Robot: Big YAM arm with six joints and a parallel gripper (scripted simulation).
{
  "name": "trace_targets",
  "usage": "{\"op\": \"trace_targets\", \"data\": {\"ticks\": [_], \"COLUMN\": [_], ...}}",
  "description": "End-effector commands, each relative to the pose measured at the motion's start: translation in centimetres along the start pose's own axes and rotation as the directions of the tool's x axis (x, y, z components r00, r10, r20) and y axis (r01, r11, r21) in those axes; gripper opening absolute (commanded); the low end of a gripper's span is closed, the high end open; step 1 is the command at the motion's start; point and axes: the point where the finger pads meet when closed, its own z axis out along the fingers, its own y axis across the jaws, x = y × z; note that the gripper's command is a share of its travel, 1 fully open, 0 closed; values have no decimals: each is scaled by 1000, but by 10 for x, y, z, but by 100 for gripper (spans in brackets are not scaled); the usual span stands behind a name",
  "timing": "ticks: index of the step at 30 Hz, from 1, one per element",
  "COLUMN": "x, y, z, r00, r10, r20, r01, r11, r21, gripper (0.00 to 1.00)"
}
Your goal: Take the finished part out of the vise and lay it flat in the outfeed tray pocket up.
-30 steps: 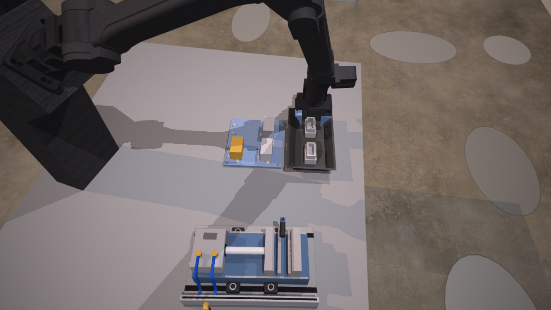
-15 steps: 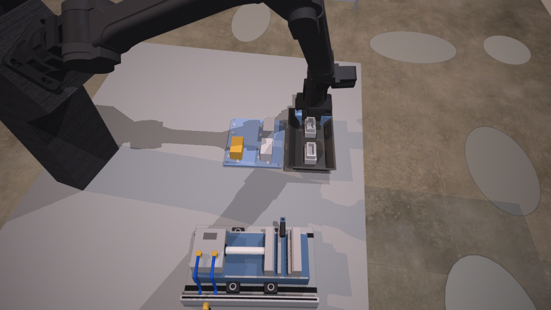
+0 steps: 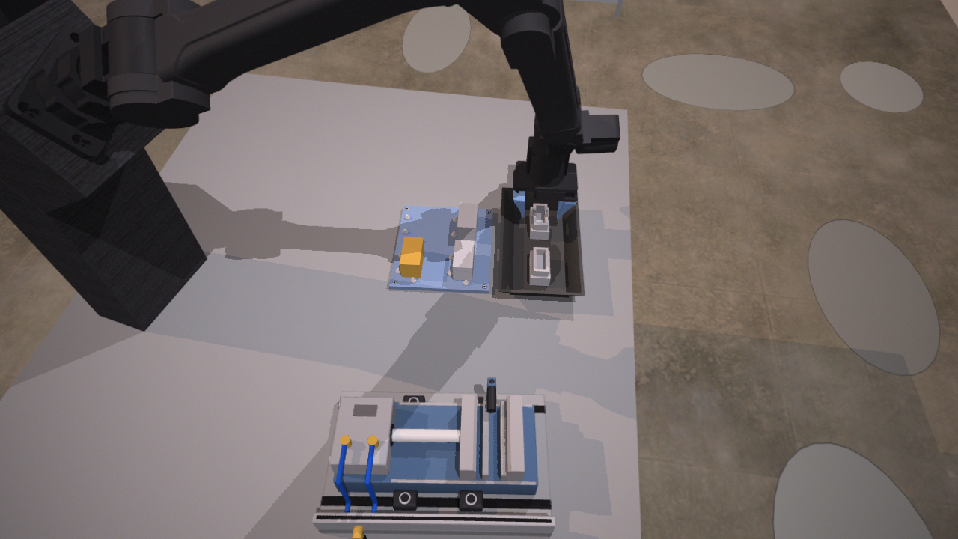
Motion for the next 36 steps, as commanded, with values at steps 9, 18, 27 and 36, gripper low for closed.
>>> {"op": "trace_targets", "data": {"ticks": [9, 18, 27, 36], "x": [-8, -7, -5, -4], "y": [-11, -11, -8, -8], "z": [-32, -72, -112, -151], "r00": [1000, 1000, 1000, 1000], "r10": [8, 10, 9, 11], "r20": [23, 24, 24, 24], "r01": [-8, -10, -9, -11], "r11": [1000, 1000, 1000, 1000], "r21": [25, 27, 24, 25], "gripper": [64, 64, 64, 64]}}
